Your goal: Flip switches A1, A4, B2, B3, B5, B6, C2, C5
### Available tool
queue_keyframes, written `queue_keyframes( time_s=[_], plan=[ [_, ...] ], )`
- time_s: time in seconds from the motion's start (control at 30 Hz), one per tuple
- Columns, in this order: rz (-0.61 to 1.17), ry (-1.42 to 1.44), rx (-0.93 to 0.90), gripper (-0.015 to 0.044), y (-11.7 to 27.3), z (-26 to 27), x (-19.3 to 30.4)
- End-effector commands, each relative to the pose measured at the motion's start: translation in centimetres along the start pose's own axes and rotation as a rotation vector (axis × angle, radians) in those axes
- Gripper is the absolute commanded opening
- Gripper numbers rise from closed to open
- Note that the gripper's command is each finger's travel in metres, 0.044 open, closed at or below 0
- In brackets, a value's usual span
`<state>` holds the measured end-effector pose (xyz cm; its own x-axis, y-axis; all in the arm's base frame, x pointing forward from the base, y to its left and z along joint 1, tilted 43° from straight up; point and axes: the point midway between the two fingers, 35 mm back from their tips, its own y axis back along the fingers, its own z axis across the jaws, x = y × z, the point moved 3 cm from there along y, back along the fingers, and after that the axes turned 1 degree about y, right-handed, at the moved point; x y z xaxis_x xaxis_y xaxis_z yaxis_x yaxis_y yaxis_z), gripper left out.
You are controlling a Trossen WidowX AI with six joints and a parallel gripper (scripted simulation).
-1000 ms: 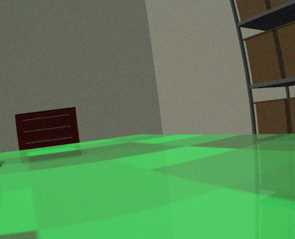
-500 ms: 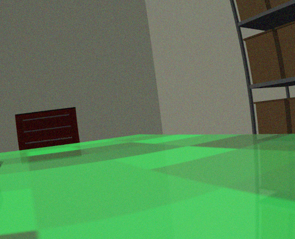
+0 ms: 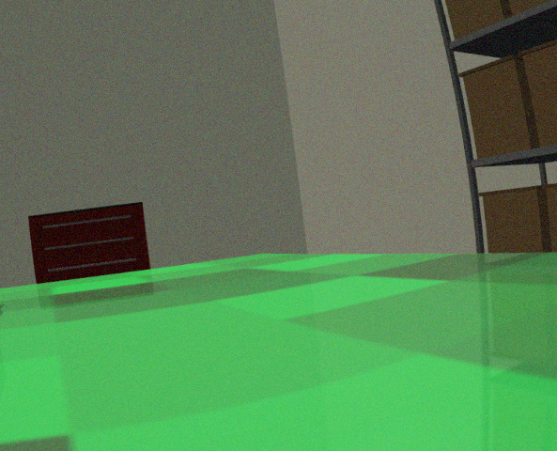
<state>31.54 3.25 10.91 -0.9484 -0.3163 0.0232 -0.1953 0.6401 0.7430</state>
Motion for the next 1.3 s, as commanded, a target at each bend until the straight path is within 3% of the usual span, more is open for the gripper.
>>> queue_keyframes(
  time_s=[0.0,0.37,0.6,0.73,0.93,1.13,1.27],
  plan=[
    [0.002,0.002,0.006,0.0,-0.2,-0.1,0.0],
    [0.002,0.002,0.006,0.0,-0.3,-0.1,0.0],
    [-0.023,0.003,0.004,0.0,6.2,0.0,0.3],
    [-0.023,0.003,0.003,0.0,6.2,0.3,0.4],
    [-0.021,0.005,-0.001,0.0,6.1,8.3,4.0],
    [-0.019,0.004,0.0,0.0,5.8,8.6,4.2],
    [0.004,0.004,0.001,0.0,2.6,8.5,4.0]
  ],
)
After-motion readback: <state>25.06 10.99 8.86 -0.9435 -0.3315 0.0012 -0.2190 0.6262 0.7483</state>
